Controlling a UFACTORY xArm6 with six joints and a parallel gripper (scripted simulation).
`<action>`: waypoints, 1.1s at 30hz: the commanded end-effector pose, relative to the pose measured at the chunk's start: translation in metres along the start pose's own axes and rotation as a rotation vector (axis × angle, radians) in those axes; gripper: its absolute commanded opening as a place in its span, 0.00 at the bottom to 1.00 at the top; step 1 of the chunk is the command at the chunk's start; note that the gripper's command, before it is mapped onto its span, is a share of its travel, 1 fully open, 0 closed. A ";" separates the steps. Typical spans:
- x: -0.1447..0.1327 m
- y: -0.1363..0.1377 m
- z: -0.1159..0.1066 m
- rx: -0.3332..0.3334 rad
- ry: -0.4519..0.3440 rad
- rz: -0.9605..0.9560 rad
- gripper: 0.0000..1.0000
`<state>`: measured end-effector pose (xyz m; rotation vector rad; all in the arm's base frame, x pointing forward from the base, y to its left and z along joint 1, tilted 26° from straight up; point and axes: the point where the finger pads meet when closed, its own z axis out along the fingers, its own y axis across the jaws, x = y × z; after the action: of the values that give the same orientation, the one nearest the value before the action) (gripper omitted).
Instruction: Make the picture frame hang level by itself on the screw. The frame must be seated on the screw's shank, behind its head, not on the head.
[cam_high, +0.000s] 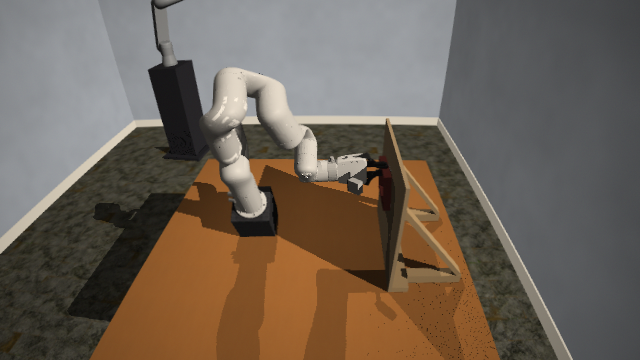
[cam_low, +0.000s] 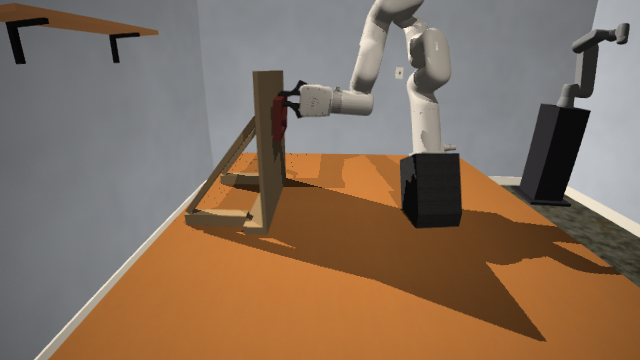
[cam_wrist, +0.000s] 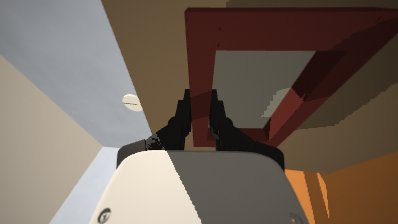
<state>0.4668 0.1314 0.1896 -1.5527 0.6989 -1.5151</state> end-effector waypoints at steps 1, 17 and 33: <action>0.002 -0.001 0.001 0.003 0.002 0.022 0.00; 0.004 -0.001 0.001 0.003 0.005 0.065 0.00; 0.005 -0.001 0.001 0.003 0.006 0.085 0.00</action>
<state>0.4673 0.1275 0.1919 -1.5037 0.7552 -1.4593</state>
